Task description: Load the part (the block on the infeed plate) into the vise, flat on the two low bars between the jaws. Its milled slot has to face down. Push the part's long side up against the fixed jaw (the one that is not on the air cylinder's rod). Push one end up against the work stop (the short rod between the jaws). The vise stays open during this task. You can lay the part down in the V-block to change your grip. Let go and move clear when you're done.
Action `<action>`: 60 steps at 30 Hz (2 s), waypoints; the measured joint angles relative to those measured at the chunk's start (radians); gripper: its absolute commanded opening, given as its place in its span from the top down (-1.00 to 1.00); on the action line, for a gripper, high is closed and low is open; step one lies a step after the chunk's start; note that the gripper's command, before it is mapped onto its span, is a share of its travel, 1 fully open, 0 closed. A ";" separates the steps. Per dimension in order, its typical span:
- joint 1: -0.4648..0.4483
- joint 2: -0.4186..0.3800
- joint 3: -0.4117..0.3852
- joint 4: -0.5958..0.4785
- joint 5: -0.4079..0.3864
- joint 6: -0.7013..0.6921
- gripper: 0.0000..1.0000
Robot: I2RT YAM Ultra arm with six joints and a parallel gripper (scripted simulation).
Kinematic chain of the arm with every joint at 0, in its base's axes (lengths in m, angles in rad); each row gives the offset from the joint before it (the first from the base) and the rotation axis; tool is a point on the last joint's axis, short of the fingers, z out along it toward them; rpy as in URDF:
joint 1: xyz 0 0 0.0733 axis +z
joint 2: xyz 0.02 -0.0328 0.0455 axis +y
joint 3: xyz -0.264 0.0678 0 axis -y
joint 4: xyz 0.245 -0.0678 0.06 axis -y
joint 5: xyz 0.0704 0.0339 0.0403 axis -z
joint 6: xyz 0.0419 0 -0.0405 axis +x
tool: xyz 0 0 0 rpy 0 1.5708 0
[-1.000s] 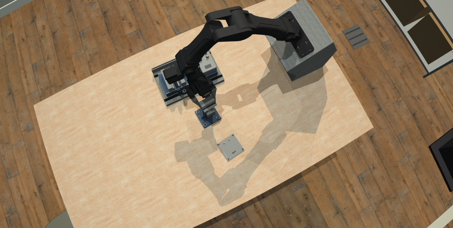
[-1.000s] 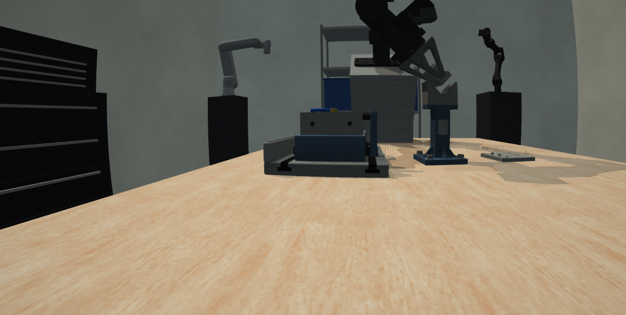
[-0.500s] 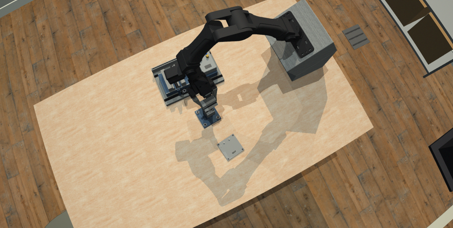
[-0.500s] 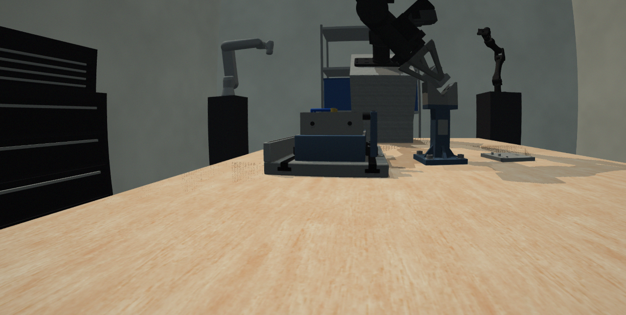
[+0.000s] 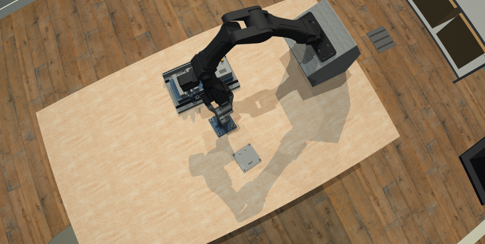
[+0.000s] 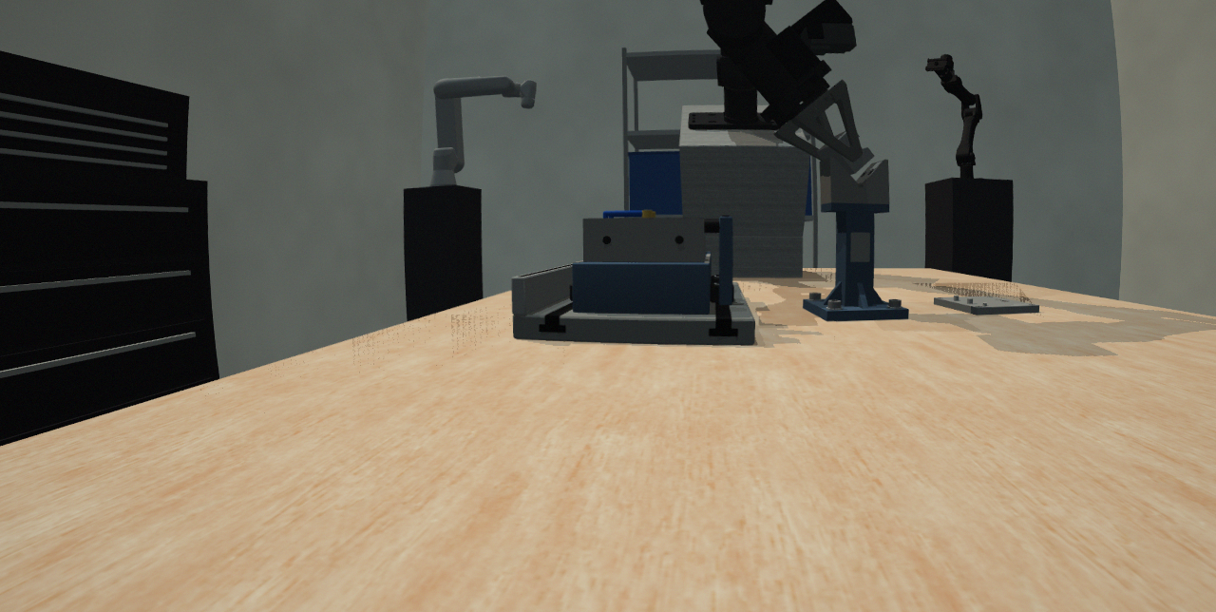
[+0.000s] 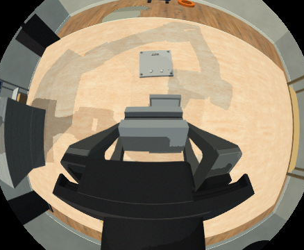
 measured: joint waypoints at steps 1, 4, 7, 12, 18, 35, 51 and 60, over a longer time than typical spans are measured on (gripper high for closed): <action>0.003 -0.003 -0.001 0.003 0.008 0.004 1.00; 0.013 -0.016 -0.012 0.013 0.033 0.017 1.00; 0.023 -0.028 -0.019 0.022 0.060 0.032 1.00; 0.039 -0.046 -0.027 0.032 0.103 0.053 1.00; 0.058 -0.065 -0.042 0.048 0.164 0.082 1.00; 0.138 -0.116 -0.062 0.073 0.369 0.167 1.00; 0.216 -0.136 -0.065 0.074 0.564 0.238 1.00; 0.261 -0.139 -0.065 0.074 0.666 0.275 1.00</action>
